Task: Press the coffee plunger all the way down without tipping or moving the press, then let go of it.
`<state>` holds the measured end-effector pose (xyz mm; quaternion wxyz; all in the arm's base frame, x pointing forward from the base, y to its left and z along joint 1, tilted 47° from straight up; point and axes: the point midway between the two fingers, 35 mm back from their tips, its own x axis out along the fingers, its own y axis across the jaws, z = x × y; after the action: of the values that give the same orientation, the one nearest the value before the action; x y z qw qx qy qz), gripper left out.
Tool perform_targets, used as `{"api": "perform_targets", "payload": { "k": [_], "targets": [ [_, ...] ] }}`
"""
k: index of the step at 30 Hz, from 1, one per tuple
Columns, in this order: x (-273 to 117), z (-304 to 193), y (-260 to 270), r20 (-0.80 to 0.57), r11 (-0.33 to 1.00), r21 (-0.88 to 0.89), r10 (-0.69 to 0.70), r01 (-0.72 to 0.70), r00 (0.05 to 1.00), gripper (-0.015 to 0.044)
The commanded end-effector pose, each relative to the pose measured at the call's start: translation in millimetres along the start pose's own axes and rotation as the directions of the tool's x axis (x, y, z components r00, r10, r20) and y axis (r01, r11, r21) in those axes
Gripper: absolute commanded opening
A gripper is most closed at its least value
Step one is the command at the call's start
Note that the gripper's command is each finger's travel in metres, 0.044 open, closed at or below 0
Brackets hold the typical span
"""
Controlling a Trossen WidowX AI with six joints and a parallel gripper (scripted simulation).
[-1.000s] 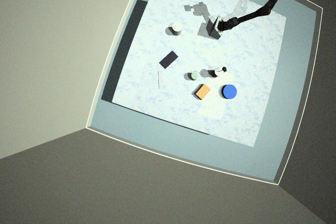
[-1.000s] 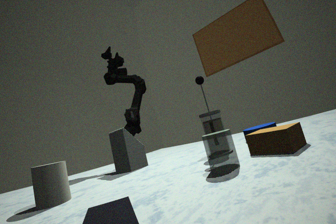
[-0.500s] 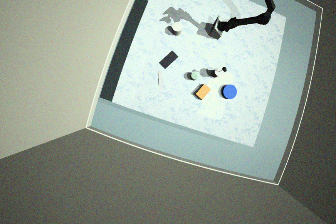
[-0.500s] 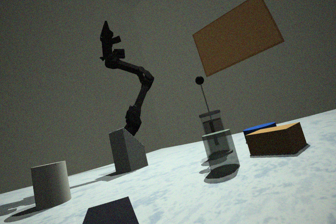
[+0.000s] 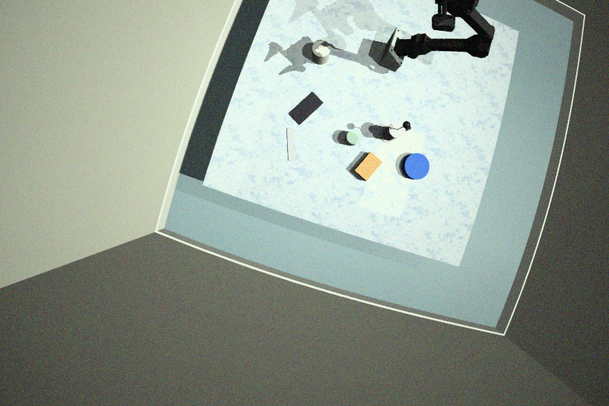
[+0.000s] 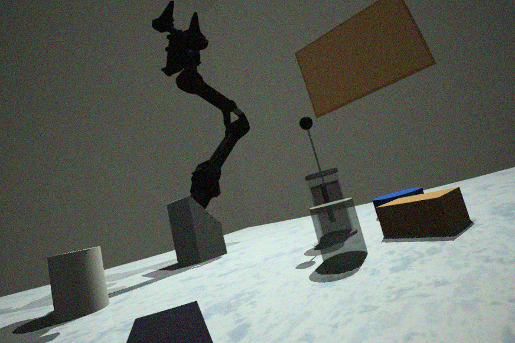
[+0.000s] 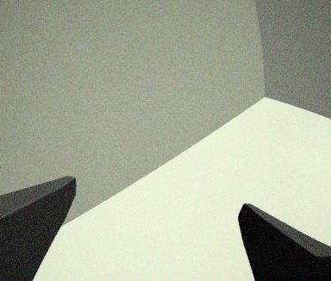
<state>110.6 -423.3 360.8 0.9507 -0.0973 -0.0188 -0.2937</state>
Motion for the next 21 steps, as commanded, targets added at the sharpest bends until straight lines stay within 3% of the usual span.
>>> {"api": "perform_targets", "payload": {
  "k": [1,6,11,19,21],
  "targets": [
    [21,-21,66,-0.049,0.97,0.171,0.182,-0.172,0.982,0.044],
    [32,-44,152,-0.088,0.857,0.367,0.419,-0.361,0.904,0.044],
    [21,-60,237,-0.094,0.675,0.551,0.634,-0.49,0.767,0.044],
    [-29,-74,359,-0.039,0.311,0.791,0.885,-0.526,0.465,0.044],
    [-33,-75,367,-0.032,0.283,0.806,0.898,-0.52,0.439,0.044]
  ]
}}
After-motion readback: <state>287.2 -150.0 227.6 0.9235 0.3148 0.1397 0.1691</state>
